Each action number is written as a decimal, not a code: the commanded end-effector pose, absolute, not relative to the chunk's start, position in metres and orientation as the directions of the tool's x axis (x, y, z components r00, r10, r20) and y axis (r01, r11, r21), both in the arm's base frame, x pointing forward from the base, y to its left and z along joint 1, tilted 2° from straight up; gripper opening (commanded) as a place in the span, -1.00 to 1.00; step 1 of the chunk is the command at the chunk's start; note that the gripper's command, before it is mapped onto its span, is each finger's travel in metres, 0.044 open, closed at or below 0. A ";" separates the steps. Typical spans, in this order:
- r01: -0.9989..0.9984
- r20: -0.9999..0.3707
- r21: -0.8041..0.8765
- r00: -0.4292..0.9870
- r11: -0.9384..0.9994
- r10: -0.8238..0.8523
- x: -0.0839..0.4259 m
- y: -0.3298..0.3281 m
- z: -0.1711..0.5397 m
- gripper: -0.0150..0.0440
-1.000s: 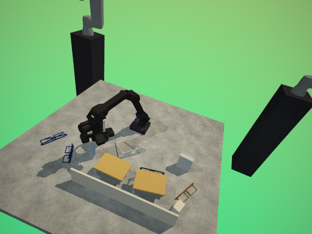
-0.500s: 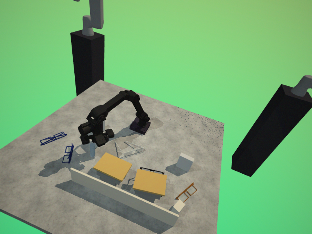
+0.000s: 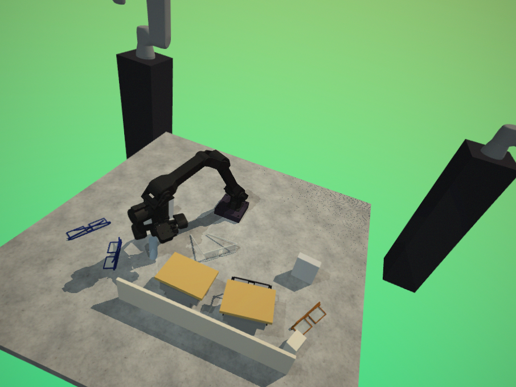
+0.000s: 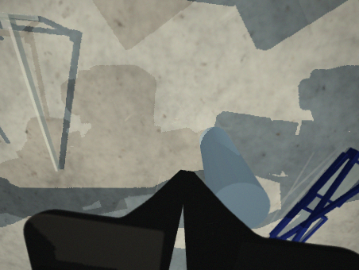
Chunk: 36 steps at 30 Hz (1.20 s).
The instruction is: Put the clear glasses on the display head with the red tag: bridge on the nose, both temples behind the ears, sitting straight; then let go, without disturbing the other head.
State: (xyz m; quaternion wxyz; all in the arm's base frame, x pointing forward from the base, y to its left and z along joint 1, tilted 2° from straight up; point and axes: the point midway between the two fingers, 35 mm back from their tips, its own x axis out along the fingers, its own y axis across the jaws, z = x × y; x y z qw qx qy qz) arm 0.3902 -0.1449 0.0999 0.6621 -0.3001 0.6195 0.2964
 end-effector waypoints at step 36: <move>-0.766 -0.998 -0.039 0.063 0.642 0.014 0.403 -0.155 0.104 -0.49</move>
